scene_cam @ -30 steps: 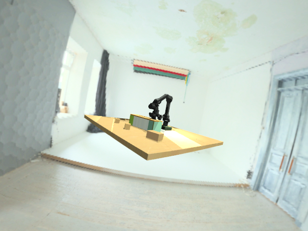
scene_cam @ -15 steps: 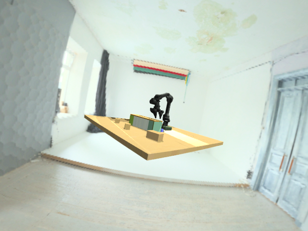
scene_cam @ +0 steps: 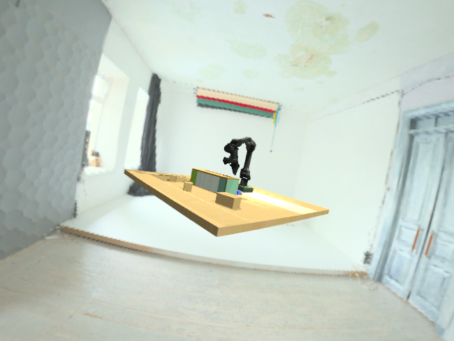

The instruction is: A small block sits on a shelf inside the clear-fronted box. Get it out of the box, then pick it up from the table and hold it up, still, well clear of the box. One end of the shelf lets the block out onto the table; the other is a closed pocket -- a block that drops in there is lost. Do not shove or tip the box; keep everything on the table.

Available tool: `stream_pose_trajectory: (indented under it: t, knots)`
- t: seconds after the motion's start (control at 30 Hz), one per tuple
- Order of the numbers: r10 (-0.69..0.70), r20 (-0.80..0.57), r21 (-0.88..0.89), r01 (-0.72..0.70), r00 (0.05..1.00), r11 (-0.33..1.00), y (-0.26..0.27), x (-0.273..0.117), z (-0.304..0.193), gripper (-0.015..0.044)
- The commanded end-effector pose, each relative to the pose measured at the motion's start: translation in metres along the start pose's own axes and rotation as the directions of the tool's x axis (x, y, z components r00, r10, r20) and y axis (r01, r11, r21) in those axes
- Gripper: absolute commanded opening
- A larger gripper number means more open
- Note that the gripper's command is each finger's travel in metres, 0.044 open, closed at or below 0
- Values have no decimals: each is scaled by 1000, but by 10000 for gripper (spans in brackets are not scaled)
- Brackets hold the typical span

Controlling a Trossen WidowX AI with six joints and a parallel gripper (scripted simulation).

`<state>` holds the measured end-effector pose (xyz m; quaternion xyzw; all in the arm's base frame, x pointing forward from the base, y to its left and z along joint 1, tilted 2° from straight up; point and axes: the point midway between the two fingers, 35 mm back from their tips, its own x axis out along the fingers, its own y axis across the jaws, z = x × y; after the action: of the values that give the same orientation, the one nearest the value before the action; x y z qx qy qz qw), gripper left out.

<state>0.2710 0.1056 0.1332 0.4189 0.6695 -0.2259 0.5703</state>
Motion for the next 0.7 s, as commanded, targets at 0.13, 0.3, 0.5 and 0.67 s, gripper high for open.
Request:
stream_pose_trajectory:
  t: [0.13, 0.3, 0.5, 0.67]
  knots:
    - [18, 127, -889, 106, 992, 445, -5, 0, -19, 285]
    - [29, 174, -980, 171, 984, 101, -8, 1, -26, 285]
    - [41, 206, -952, 210, 978, -222, -10, 1, -30, 285]
    - [54, 237, -848, 233, 970, -477, -11, 1, -34, 285]
